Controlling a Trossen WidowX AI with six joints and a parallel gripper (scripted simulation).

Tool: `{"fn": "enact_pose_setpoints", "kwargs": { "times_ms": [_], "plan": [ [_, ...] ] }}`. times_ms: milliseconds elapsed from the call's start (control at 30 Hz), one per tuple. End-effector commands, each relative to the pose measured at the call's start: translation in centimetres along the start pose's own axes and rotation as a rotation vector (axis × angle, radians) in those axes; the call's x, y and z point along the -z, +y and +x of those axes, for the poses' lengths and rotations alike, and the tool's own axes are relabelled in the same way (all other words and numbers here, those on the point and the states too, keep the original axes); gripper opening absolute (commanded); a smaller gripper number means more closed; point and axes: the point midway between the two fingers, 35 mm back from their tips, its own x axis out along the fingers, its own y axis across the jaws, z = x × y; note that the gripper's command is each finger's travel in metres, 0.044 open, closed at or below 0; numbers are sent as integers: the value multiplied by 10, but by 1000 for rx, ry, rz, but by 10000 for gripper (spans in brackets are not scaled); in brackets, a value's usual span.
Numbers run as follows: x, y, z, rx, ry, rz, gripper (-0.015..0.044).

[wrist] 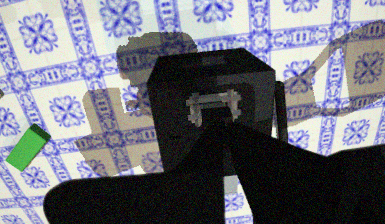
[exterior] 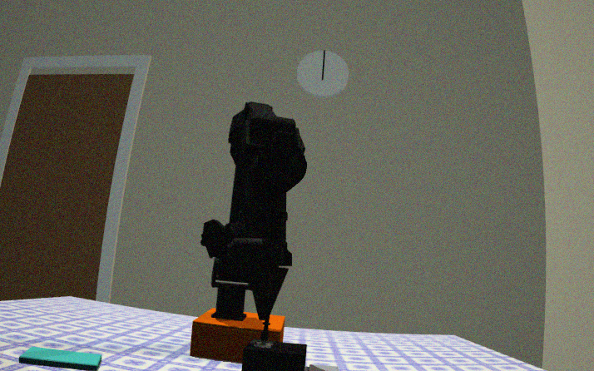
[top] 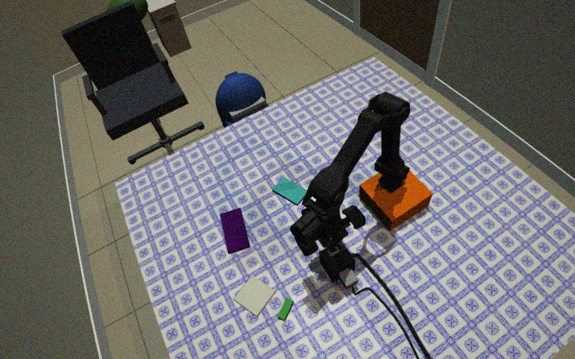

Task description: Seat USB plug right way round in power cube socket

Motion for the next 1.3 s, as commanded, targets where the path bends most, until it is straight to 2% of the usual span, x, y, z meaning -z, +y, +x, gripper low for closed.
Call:
{"fn": "enact_pose_setpoints", "kwargs": {
  "times_ms": [0, 1267],
  "plan": [
    [1, 0, 1, 2, 4, -3, 0],
    [0, 0, 6, 2, 4, -3, 0]
  ]
}}
